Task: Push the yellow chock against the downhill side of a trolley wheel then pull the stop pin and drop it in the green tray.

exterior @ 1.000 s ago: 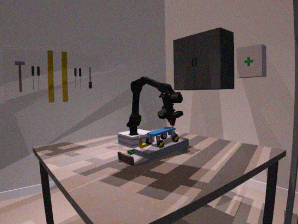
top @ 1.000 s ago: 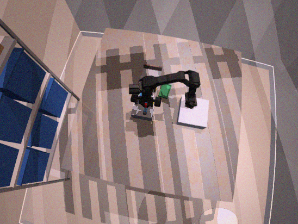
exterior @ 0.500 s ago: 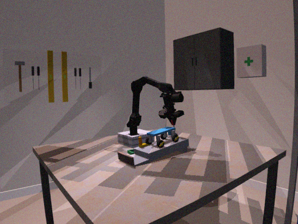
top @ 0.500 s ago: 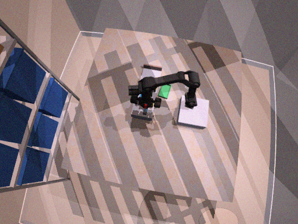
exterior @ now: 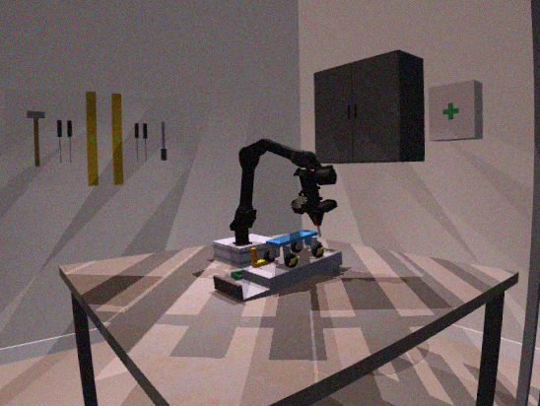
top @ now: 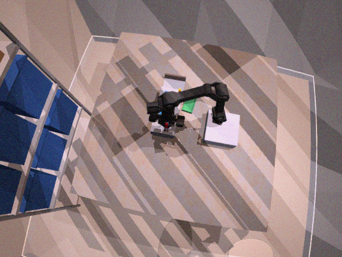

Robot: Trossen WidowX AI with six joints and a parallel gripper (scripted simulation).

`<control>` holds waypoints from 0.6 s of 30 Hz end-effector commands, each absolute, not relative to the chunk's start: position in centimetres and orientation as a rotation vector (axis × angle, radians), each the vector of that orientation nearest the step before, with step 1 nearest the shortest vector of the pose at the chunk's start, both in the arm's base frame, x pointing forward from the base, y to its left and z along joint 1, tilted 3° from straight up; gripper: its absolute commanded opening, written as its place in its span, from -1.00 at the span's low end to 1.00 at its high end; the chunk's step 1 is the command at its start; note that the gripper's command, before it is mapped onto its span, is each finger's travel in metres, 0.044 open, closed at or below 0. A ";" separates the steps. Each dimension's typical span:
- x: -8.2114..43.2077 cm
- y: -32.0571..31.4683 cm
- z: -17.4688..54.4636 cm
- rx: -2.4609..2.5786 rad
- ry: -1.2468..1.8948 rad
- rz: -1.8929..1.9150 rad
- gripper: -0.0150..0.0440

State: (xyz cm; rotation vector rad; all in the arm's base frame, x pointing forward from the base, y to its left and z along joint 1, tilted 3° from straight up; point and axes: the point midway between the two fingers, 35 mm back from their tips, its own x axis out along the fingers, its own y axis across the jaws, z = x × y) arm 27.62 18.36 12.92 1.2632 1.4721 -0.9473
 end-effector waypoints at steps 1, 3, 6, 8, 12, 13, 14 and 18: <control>28.0 18.9 13.5 1.276 1.466 -0.935 -0.49; 27.9 19.0 13.5 1.276 1.466 -0.935 -0.49; 27.2 18.8 13.4 1.275 1.466 -0.936 -0.49; 26.5 18.7 13.3 1.275 1.467 -0.936 -0.49; 25.2 18.5 13.1 1.275 1.467 -0.937 -0.49; 24.9 18.5 13.1 1.274 1.468 -0.938 -0.49; 24.6 18.4 13.1 1.274 1.468 -0.938 -0.49; 23.3 18.3 13.0 1.274 1.469 -0.939 -0.49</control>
